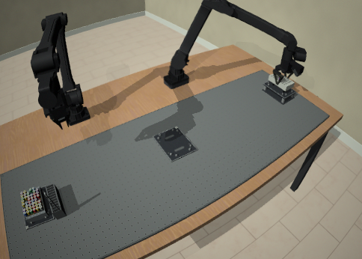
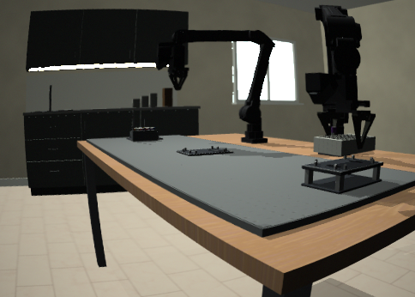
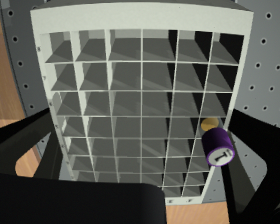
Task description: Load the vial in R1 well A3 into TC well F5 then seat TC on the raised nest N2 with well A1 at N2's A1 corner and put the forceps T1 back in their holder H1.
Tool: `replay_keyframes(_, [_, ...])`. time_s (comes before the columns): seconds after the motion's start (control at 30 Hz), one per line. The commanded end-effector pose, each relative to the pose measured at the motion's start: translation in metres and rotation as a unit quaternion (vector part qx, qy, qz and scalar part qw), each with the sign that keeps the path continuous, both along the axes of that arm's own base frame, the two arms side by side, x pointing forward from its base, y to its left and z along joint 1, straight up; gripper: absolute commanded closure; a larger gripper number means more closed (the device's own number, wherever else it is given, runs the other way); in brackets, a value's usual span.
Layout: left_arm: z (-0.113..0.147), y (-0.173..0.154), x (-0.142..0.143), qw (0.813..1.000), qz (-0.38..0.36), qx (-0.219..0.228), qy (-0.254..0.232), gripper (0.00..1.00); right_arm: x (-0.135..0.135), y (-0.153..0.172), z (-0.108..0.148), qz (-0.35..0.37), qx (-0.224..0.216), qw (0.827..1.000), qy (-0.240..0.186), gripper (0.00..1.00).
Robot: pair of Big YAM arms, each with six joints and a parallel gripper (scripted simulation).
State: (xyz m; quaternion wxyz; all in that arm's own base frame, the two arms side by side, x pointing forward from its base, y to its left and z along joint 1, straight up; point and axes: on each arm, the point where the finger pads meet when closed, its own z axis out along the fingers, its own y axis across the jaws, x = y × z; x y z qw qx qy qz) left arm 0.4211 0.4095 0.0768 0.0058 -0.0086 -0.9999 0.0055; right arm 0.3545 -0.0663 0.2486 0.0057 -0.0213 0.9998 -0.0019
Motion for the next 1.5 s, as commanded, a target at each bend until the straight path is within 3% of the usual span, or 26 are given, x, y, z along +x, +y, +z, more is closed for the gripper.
replay_keyframes(0.0, [0.0314, 0.0019, 0.0146, 0.999, -0.001, 0.026, -0.028, 1.00, -0.0012, -0.0003, -0.0076, -0.007, 0.004, 1.000, 0.013, 0.76])
replay_keyframes(1.47, [0.0245, 0.0019, 0.0146, 0.999, -0.001, 0.026, -0.028, 1.00, -0.0012, -0.0003, -0.0076, -0.007, 0.004, 1.000, 0.013, 0.76])
